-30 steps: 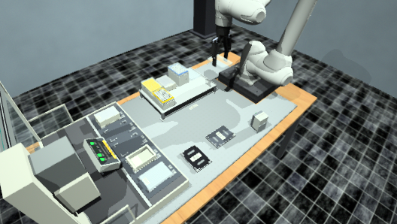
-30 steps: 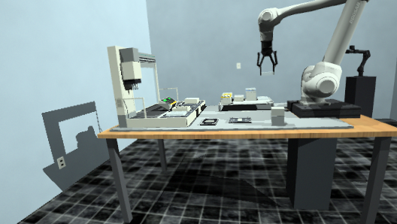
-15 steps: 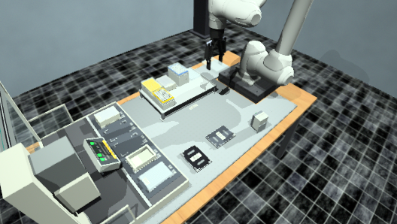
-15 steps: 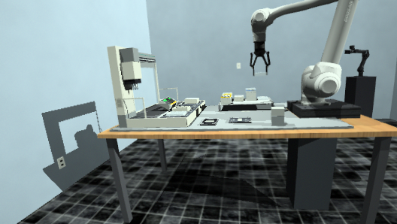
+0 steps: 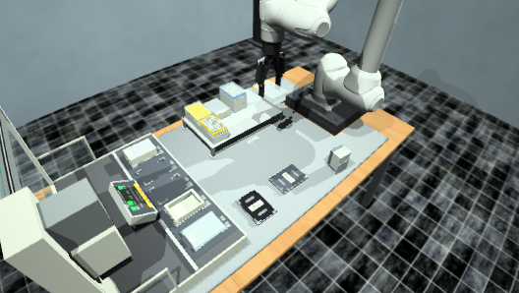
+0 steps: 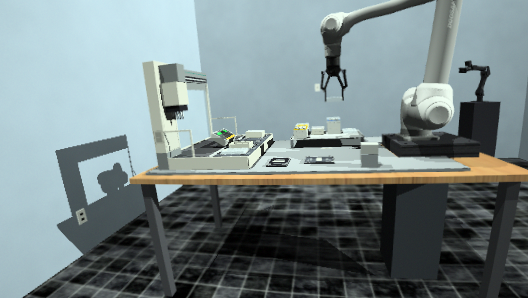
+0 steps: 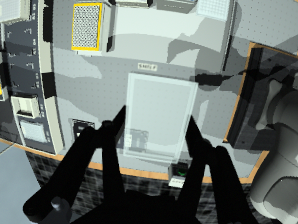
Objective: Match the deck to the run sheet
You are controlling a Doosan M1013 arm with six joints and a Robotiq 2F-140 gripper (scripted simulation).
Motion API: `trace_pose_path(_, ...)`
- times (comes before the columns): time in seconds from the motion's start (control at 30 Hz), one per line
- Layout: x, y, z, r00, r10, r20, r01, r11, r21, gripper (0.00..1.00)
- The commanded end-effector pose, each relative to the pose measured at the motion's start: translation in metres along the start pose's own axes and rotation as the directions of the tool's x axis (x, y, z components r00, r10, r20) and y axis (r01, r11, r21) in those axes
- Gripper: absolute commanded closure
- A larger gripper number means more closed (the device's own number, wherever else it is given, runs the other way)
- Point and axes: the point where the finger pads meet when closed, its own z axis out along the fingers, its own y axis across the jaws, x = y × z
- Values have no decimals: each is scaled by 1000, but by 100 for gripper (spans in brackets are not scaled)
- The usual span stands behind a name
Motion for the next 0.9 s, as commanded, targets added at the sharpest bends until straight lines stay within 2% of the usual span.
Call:
trace_pose_path(0.0, 0, -13, 0, 1000, 0, 0, 0, 1000, 1, 90)
trace_pose_path(0.87, -4, -133, -1, 1000, 0, 0, 0, 1000, 1, 90)
